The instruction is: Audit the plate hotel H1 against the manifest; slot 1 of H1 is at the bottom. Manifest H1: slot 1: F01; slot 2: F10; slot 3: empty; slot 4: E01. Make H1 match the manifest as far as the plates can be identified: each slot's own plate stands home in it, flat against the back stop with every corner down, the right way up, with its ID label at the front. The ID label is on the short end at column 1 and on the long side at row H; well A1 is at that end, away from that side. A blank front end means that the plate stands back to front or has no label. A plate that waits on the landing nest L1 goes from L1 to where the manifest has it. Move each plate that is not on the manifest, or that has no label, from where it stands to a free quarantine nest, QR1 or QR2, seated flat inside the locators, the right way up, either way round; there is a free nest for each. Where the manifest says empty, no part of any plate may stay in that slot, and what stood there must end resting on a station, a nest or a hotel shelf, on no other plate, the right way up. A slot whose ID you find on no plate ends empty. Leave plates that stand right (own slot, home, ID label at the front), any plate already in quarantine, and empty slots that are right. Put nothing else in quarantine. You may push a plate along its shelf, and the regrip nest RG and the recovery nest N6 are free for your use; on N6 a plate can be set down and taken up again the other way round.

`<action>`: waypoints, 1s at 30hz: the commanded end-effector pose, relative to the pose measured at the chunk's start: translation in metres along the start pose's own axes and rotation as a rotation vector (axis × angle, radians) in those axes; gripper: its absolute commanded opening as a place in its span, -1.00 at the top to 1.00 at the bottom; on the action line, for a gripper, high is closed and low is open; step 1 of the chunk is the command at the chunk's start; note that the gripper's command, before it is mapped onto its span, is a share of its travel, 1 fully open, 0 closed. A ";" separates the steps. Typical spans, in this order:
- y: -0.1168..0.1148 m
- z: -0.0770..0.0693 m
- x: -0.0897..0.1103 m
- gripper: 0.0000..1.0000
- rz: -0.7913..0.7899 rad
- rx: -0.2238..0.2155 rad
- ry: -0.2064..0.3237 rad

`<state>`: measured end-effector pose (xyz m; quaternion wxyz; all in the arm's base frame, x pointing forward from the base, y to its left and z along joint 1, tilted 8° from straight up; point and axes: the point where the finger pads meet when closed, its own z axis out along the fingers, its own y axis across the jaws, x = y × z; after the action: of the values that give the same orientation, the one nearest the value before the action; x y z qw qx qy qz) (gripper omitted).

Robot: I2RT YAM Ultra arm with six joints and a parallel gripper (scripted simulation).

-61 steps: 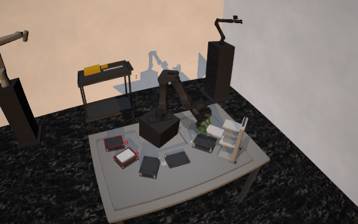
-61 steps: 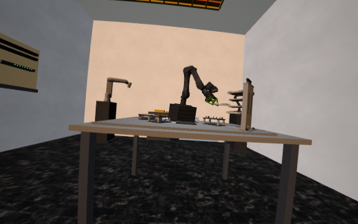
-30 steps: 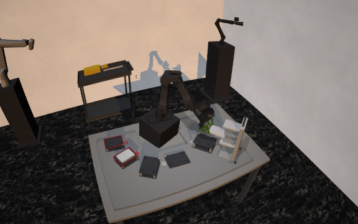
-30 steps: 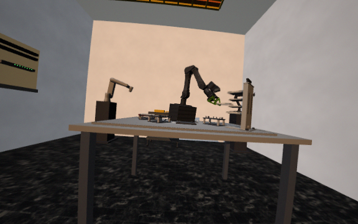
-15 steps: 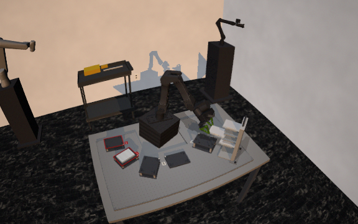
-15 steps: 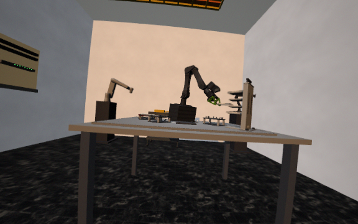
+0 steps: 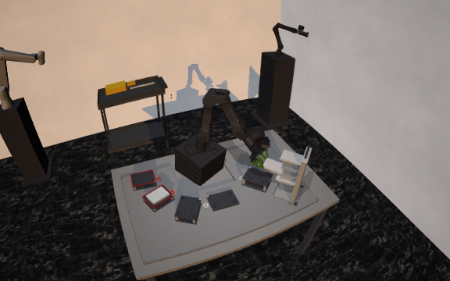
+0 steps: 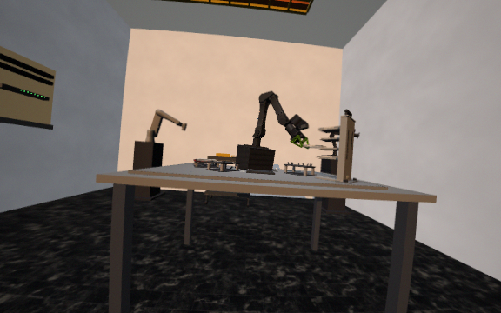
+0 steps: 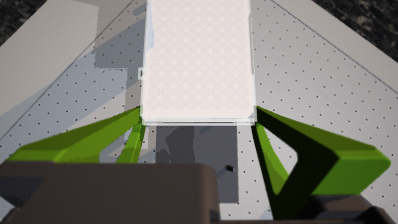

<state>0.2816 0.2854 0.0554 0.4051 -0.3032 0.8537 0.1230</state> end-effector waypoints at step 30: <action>0.002 0.012 -0.030 -0.72 0.008 -0.005 -0.054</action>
<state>0.2951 0.2963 0.0557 0.4058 -0.3030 0.8534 0.1236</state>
